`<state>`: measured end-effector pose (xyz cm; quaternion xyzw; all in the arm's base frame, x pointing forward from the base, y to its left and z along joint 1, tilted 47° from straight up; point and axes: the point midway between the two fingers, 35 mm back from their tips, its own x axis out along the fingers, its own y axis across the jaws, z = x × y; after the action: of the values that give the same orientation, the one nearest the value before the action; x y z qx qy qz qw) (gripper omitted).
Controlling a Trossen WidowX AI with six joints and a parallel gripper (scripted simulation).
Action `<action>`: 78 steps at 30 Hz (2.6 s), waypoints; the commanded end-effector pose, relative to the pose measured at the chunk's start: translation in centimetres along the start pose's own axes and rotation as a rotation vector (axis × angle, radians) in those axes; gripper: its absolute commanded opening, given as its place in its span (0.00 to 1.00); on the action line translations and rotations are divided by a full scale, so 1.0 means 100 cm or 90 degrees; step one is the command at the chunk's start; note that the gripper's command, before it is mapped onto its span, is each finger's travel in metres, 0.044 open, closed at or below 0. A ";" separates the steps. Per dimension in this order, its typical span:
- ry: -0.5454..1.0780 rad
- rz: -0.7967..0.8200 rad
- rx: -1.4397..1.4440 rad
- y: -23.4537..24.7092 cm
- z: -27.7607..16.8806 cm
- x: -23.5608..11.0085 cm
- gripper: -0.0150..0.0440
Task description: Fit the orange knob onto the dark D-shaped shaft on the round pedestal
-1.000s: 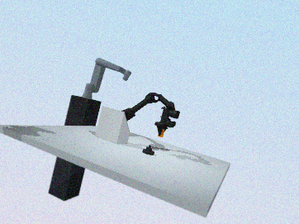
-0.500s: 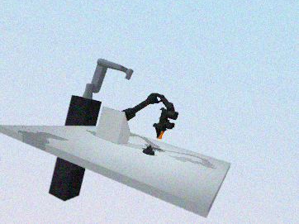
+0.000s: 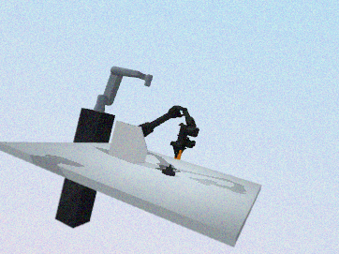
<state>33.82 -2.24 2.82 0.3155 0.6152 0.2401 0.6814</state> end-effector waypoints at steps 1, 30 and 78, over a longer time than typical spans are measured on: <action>-0.002 -0.002 -0.003 -0.013 -0.001 0.001 0.25; -0.002 0.004 0.005 -0.060 -0.007 0.039 0.25; -0.002 0.004 -0.133 -0.061 -0.006 0.038 0.25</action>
<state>33.23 -3.67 -4.18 0.2483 0.5873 0.3022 0.7086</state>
